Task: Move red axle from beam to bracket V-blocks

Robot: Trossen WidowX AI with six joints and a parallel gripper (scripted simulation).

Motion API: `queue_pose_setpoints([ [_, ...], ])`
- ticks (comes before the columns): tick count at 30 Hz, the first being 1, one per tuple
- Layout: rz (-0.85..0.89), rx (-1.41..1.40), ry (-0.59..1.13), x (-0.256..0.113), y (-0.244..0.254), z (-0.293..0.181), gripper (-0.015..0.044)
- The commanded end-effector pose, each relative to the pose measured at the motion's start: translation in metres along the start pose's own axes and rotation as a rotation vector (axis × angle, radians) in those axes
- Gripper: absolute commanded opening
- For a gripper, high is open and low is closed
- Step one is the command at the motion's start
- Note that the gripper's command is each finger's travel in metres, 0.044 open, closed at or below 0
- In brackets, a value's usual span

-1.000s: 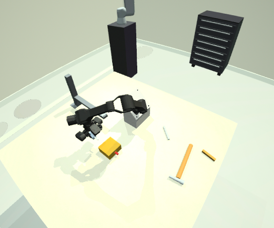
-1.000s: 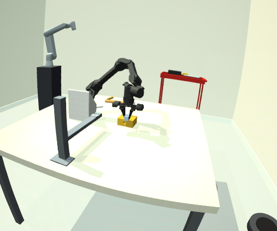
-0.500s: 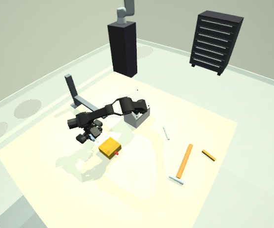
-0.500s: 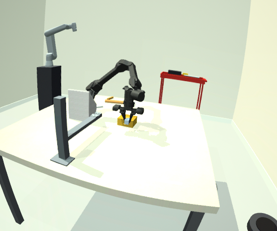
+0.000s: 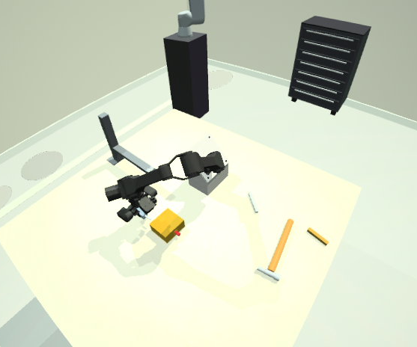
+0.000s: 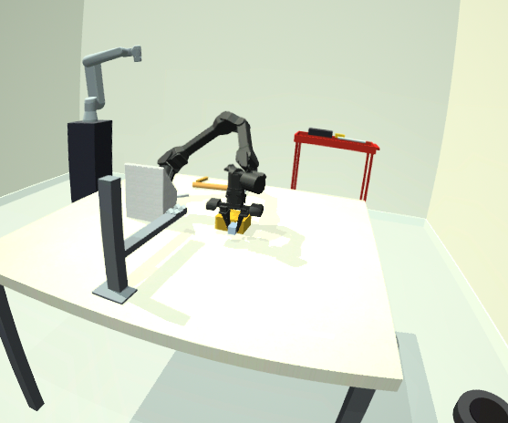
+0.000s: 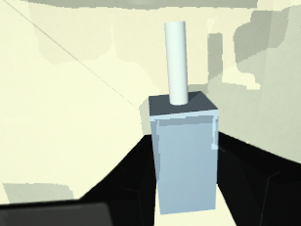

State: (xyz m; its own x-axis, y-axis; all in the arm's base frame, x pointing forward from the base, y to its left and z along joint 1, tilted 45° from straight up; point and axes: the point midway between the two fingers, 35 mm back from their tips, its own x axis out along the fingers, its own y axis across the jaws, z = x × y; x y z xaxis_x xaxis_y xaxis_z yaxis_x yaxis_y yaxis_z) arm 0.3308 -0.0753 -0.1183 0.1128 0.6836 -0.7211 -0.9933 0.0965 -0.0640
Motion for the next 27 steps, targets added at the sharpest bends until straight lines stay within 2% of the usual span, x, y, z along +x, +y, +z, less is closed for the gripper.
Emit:
queue_pose_setpoints([
  [1,0.005,0.009,-0.008,0.009,0.002,0.001,0.0000],
  [19,0.005,0.009,-0.011,0.031,0.004,0.003,0.0000],
  [27,0.003,0.000,-0.005,0.029,0.003,0.002,0.0210],
])
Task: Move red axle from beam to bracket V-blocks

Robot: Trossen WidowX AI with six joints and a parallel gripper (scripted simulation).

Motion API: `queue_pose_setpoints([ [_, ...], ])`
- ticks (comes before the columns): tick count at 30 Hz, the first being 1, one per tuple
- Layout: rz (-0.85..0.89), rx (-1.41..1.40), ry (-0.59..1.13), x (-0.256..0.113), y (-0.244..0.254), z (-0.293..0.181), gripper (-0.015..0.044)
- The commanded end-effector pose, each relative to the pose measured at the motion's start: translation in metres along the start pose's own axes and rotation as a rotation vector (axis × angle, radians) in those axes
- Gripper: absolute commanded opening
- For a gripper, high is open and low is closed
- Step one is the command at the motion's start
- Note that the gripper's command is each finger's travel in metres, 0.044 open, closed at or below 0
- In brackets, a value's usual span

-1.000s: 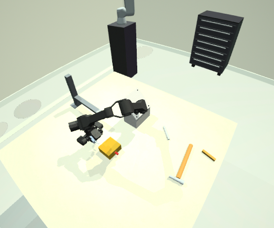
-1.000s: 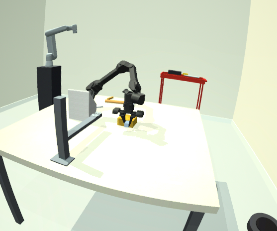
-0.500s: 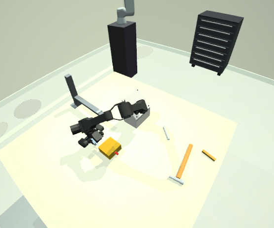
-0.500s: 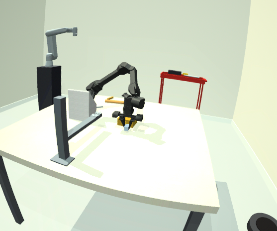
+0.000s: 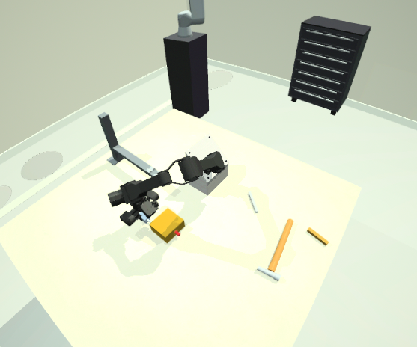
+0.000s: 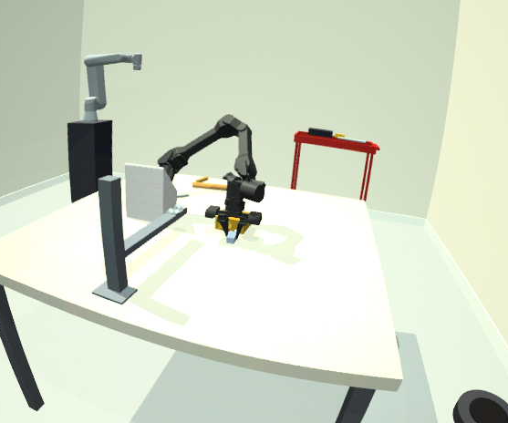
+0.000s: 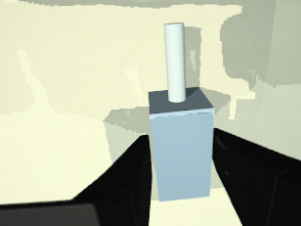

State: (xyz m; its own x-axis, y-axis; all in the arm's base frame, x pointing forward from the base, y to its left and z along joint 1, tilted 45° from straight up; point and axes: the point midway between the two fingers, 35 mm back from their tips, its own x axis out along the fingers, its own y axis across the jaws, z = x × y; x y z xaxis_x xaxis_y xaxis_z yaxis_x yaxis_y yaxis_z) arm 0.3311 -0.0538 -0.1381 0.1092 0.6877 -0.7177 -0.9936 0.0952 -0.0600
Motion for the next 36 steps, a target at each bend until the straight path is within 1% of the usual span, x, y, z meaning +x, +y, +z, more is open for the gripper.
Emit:
queue_pose_setpoints([
  [1,0.000,-0.001,0.000,0.000,0.000,0.000,0.0236],
  [4,0.000,-0.001,0.000,0.000,0.000,0.000,0.0315],
  [9,0.001,0.007,-0.005,-0.013,0.000,0.000,0.0440],
  [31,0.002,0.007,-0.003,-0.064,-0.001,-0.001,0.0440],
  [32,0.000,0.028,-0.007,-0.057,0.000,0.000,0.0440],
  [36,0.000,0.222,-0.004,-0.058,-0.003,0.012,0.0440],
])
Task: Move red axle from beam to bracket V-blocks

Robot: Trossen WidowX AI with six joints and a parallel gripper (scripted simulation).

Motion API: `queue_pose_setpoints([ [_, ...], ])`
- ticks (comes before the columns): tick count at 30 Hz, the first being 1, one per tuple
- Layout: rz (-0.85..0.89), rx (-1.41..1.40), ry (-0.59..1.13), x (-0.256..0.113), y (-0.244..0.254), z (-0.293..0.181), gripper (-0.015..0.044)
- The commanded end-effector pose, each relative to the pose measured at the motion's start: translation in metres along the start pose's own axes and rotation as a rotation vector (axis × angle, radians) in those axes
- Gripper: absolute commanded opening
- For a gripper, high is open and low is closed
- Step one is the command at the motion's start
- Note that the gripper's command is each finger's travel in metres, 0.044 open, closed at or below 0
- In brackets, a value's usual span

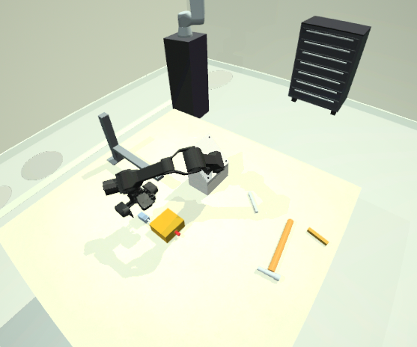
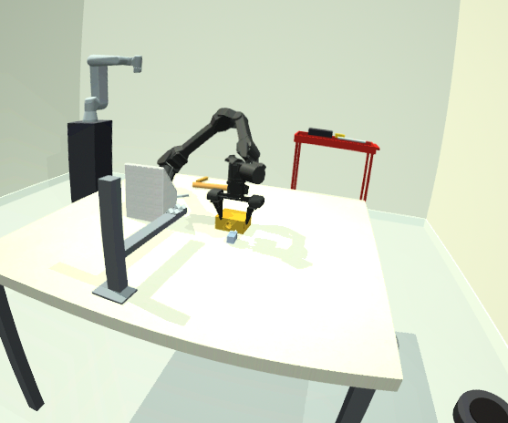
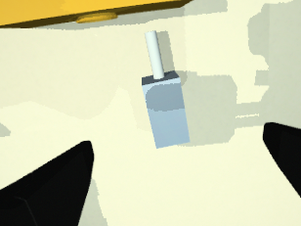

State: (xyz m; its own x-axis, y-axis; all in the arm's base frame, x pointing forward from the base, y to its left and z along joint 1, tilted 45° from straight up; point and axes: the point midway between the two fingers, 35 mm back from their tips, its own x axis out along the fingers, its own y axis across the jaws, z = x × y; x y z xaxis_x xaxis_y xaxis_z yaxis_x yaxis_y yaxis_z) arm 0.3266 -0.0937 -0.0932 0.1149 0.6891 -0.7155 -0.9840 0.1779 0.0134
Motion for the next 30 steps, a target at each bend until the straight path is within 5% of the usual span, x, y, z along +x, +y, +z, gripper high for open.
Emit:
queue_pose_setpoints([
  [1,0.005,0.189,0.002,0.002,0.000,0.015,0.0440],
  [19,-0.006,1.721,0.012,-0.002,0.008,0.112,0.0440],
  [30,0.000,2.304,0.009,-0.001,0.025,0.160,0.0440],
])
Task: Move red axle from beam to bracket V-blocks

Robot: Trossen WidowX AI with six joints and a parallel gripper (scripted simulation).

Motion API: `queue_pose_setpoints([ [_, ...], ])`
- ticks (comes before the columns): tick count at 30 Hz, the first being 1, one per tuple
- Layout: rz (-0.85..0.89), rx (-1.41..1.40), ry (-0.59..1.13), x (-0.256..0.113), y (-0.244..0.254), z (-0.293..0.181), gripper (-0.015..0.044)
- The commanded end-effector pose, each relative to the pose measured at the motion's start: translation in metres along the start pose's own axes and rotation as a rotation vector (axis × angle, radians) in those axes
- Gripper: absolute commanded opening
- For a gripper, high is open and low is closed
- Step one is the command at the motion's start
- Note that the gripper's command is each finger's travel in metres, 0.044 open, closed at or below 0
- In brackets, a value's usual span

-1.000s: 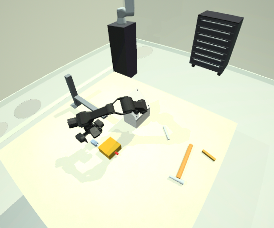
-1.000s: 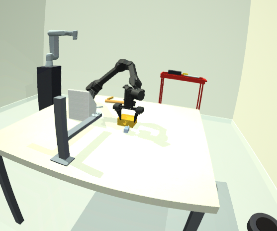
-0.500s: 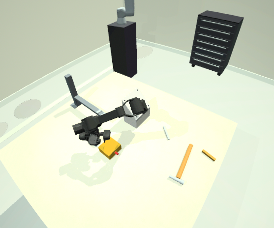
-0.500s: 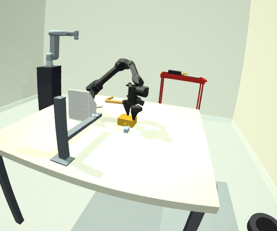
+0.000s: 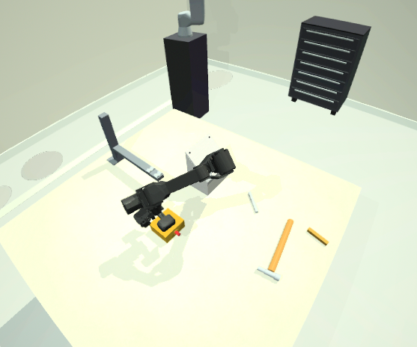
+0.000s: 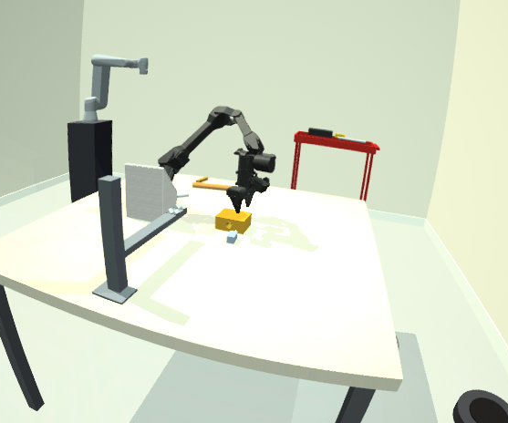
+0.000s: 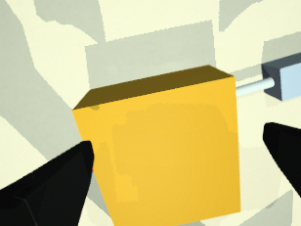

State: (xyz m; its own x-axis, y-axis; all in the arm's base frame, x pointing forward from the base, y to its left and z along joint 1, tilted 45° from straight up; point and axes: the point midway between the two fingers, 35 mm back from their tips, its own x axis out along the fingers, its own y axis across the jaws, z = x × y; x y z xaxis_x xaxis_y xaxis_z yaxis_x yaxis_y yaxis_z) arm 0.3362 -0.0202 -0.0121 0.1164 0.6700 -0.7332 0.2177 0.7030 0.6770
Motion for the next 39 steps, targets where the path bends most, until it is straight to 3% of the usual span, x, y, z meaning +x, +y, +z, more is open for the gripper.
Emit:
queue_pose_setpoints([
  [1,0.017,0.707,0.021,0.004,0.052,-0.026,0.0440],
  [15,0.013,1.463,0.038,0.005,0.078,-0.043,0.0440],
  [39,0.012,1.471,0.037,0.015,0.079,-0.043,0.0440],
])
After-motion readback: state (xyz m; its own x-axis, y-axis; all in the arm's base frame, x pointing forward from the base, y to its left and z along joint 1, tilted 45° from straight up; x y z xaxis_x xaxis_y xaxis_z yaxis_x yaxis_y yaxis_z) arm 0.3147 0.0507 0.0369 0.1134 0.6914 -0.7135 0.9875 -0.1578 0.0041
